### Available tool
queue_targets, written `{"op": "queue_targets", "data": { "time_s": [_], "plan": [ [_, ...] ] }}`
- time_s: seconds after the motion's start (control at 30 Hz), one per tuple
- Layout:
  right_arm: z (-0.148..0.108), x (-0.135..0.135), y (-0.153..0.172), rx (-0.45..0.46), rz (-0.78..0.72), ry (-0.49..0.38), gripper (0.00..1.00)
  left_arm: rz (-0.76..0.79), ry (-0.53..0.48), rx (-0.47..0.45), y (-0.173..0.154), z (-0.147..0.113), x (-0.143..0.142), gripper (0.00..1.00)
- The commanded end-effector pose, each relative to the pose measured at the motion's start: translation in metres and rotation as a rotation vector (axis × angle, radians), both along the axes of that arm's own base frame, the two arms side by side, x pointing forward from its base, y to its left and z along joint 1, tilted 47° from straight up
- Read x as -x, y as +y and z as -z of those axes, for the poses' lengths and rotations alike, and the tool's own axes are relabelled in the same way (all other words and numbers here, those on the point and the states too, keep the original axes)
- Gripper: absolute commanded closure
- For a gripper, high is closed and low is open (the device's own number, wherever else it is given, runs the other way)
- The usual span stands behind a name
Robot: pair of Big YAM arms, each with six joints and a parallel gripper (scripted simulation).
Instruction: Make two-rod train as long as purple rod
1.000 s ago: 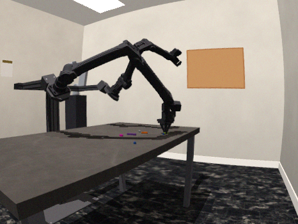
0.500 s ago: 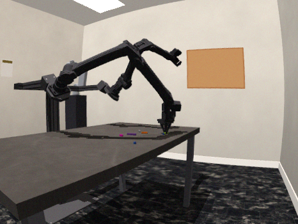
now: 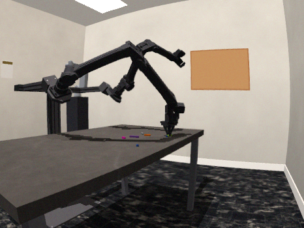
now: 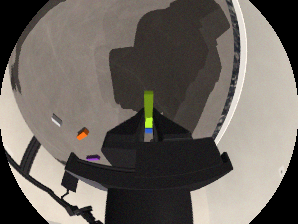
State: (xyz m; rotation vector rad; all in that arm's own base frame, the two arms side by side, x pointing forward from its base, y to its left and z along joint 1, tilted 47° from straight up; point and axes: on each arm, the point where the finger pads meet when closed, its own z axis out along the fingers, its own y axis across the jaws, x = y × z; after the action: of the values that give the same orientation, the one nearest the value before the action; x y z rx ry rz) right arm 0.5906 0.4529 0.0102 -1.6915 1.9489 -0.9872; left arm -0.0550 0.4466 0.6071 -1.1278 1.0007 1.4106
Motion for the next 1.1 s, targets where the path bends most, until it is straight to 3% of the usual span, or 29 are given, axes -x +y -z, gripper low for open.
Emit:
{"op": "queue_targets", "data": {
  "time_s": [0.0,1.07],
  "plan": [
    [-0.007,-0.005,0.010,-0.011,-0.015,-0.013,0.96,-0.003,-0.004,-0.024,-0.008,-0.007,0.003,0.00],
    [-0.009,-0.007,-0.006,-0.006,0.000,-0.008,0.96,-0.003,-0.004,-0.024,-0.008,-0.007,0.003,0.00]
  ]
}}
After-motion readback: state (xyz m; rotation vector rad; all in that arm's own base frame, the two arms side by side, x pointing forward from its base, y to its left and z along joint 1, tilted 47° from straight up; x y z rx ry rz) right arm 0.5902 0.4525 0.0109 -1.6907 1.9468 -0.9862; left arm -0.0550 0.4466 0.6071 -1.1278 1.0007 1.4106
